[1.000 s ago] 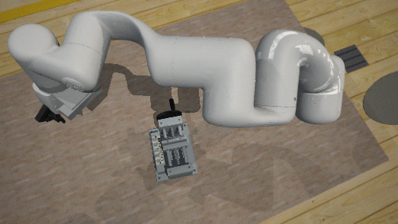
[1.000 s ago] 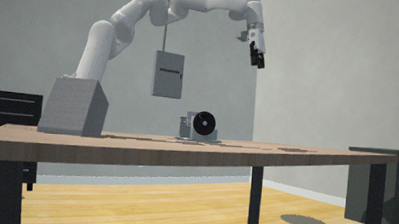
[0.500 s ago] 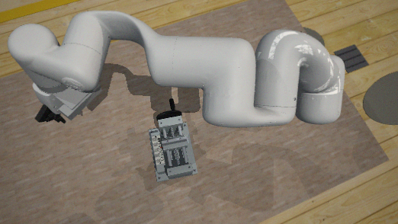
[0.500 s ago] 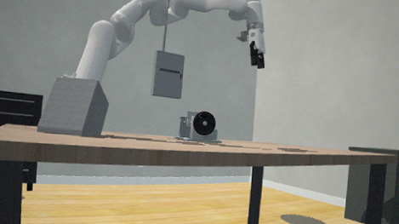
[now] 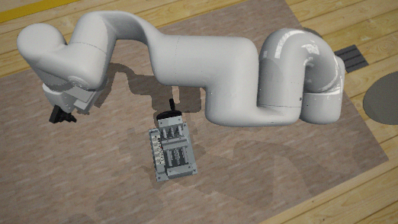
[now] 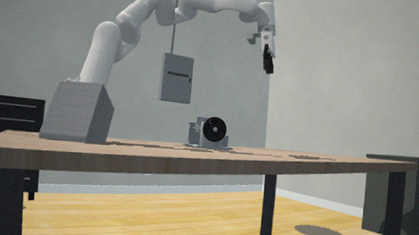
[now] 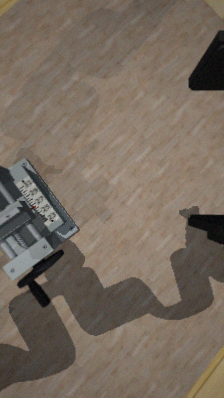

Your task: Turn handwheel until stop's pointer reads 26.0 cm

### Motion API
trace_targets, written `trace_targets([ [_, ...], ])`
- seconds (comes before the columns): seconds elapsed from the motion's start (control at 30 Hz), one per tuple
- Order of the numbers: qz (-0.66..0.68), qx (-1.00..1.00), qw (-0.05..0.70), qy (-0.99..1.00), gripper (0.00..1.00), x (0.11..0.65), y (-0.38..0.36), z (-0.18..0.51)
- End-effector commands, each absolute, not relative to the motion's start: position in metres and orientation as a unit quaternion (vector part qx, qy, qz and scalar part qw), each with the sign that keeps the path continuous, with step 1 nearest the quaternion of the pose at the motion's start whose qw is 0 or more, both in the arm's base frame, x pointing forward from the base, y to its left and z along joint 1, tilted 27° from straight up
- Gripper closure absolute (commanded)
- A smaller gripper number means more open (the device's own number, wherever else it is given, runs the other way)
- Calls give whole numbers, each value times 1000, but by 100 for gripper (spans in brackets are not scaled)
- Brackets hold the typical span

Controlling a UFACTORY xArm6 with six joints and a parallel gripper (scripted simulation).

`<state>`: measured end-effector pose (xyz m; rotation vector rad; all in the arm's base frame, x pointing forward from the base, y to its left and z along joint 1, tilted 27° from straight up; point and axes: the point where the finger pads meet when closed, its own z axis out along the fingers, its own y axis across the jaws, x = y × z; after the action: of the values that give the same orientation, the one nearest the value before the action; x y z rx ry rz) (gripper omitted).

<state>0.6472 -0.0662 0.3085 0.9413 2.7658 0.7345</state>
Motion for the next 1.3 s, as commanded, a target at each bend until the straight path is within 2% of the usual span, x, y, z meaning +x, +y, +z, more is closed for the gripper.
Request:
trace_targets([
  [0.0,241,244,86,935,0,639,-68,302],
  [1.27,187,-224,167,942,0,560,-68,228],
])
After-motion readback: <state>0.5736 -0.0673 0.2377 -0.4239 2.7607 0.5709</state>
